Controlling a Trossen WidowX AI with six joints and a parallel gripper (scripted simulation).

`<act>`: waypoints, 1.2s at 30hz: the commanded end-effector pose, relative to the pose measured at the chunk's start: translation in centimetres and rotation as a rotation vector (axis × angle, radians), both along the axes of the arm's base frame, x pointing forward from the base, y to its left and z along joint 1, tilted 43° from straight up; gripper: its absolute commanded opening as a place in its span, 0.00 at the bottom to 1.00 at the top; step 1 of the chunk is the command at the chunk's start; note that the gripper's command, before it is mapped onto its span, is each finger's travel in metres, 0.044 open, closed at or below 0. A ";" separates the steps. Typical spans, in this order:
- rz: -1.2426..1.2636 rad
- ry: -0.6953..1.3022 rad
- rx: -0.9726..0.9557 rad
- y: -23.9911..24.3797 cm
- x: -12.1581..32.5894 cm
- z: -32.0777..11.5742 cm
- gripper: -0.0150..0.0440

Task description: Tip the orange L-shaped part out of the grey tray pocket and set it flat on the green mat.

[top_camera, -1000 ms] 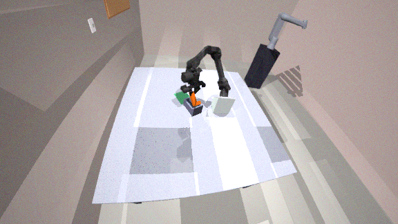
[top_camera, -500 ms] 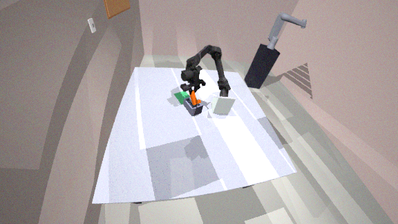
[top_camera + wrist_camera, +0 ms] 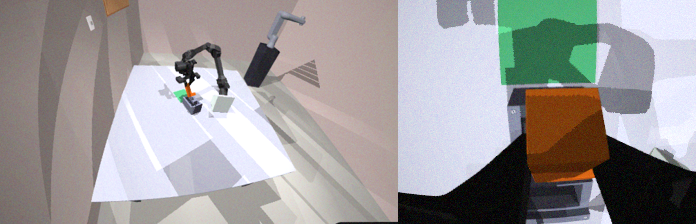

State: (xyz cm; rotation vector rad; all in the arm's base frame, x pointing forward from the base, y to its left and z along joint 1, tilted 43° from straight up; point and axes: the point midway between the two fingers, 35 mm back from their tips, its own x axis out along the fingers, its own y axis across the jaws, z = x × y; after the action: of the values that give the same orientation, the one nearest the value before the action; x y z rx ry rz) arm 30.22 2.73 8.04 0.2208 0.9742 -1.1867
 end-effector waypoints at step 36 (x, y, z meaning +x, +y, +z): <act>0.002 -0.009 -0.006 -7.3 4.2 3.8 0.25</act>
State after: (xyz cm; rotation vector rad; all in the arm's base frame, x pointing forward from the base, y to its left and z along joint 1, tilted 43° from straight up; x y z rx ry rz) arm 34.52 -4.14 12.28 0.2292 0.9608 -1.1828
